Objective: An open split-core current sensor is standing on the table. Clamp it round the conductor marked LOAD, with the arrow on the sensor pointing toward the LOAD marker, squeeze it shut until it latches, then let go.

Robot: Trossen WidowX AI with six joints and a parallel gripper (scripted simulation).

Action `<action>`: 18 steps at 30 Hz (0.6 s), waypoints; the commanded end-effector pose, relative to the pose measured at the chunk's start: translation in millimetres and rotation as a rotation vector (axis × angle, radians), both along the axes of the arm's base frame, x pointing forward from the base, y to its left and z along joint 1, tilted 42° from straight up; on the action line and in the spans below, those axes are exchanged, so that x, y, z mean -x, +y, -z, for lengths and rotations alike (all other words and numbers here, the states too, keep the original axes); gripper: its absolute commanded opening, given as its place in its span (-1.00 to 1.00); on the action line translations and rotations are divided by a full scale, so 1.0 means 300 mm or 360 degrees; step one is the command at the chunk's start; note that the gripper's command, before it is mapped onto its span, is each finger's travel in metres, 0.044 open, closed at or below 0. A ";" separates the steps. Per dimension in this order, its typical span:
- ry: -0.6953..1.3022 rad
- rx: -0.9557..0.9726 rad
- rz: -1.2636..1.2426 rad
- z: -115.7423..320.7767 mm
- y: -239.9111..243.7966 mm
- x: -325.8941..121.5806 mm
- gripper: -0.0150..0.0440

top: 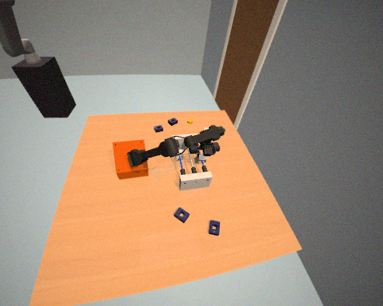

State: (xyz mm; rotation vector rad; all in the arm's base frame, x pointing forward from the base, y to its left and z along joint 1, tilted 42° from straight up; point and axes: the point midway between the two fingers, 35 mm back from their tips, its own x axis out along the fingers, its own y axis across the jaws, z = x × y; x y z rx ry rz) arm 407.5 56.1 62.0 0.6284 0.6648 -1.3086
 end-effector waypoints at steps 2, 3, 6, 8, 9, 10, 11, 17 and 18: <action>-0.0001 0.0002 0.0001 -0.001 0.000 0.000 -0.49; -0.0001 0.0002 0.0001 -0.001 0.000 0.000 -0.49; -0.0001 0.0002 0.0001 -0.001 0.000 0.000 -0.49; -0.0001 0.0002 0.0001 -0.001 0.000 0.000 -0.49; -0.0001 0.0002 0.0001 -0.001 0.000 0.000 -0.49; -0.0001 0.0002 0.0001 -0.001 0.000 0.000 -0.49; -0.0001 0.0002 0.0001 -0.001 0.000 0.000 -0.49; -0.0001 0.0002 0.0001 -0.001 0.000 0.000 -0.22; -0.0001 0.0002 0.0001 -0.001 0.000 0.000 -0.14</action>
